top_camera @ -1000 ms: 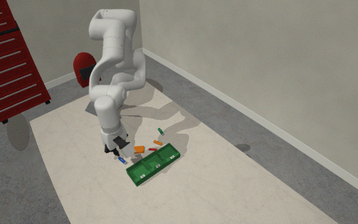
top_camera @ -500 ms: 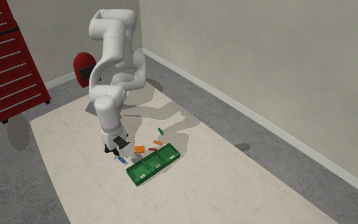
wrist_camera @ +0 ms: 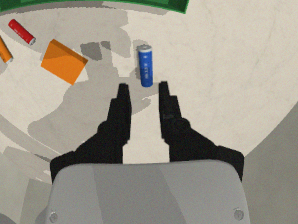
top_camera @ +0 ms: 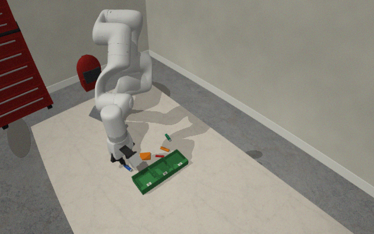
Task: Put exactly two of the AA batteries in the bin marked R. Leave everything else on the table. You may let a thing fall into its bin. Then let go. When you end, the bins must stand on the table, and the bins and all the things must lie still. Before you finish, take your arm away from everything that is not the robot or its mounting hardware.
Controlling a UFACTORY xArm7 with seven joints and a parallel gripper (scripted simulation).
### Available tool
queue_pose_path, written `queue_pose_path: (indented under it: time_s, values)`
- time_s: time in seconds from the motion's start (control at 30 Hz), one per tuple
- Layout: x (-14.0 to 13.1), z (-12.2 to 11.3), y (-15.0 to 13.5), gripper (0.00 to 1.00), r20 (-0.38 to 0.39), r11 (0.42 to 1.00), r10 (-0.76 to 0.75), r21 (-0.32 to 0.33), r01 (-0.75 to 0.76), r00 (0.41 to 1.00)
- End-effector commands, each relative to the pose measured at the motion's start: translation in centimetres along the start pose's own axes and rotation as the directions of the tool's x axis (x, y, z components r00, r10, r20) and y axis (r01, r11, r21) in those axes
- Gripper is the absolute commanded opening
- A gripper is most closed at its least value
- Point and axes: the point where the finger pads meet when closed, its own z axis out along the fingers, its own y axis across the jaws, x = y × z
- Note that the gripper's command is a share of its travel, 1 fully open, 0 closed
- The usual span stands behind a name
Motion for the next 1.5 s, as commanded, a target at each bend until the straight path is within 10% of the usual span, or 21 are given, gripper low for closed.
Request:
queue_pose_path:
  time_s: [0.0,1.27,1.3,1.47]
  values:
    - [0.3,1.3,0.3,0.28,-0.006,1.000,0.000,-0.004,0.000,1.000]
    - [0.3,5.2,0.3,0.28,-0.006,1.000,0.000,-0.003,0.000,1.000]
    - [0.3,5.2,0.3,0.00,-0.006,1.000,0.000,-0.003,0.000,1.000]
    - [0.3,5.2,0.3,0.00,-0.006,1.000,0.000,-0.003,0.000,1.000]
